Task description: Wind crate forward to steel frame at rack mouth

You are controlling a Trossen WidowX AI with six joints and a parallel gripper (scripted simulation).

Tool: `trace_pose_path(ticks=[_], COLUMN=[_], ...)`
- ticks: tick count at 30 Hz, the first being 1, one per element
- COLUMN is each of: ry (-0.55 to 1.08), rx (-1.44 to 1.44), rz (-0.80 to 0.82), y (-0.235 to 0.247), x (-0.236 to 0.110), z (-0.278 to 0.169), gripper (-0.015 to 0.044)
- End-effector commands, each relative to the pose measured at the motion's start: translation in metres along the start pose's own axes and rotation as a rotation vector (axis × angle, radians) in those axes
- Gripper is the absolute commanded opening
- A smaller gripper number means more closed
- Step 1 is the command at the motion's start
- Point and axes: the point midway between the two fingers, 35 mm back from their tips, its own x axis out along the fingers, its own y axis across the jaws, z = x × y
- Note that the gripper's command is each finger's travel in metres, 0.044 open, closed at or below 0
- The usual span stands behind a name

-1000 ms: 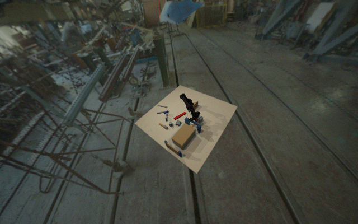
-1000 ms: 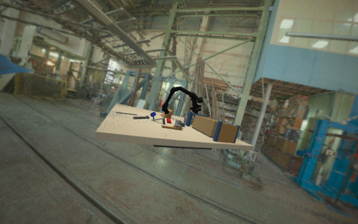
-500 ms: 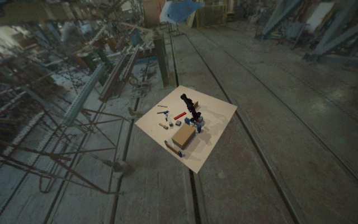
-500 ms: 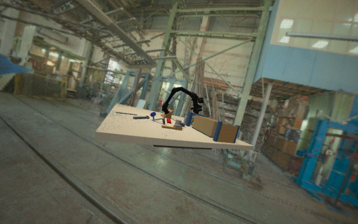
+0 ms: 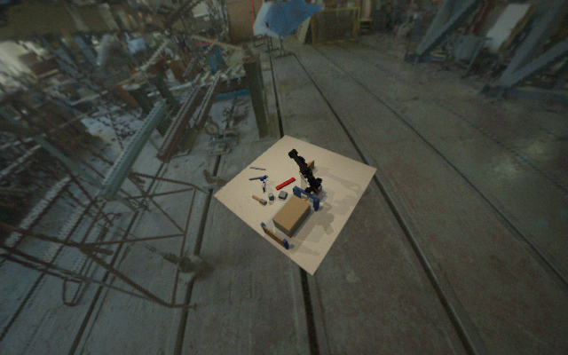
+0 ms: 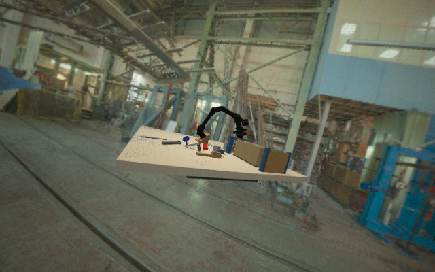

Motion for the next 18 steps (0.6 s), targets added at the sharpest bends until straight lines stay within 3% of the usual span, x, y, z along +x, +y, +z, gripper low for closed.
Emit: trace_pose_path(ticks=[1, 18], ry=[-0.009, -0.011], rx=[-0.004, -0.004], rz=[0.013, 0.014], y=[0.009, 0.027], x=[0.005, 0.011], z=[0.008, 0.023], gripper=[0.0, 0.0])
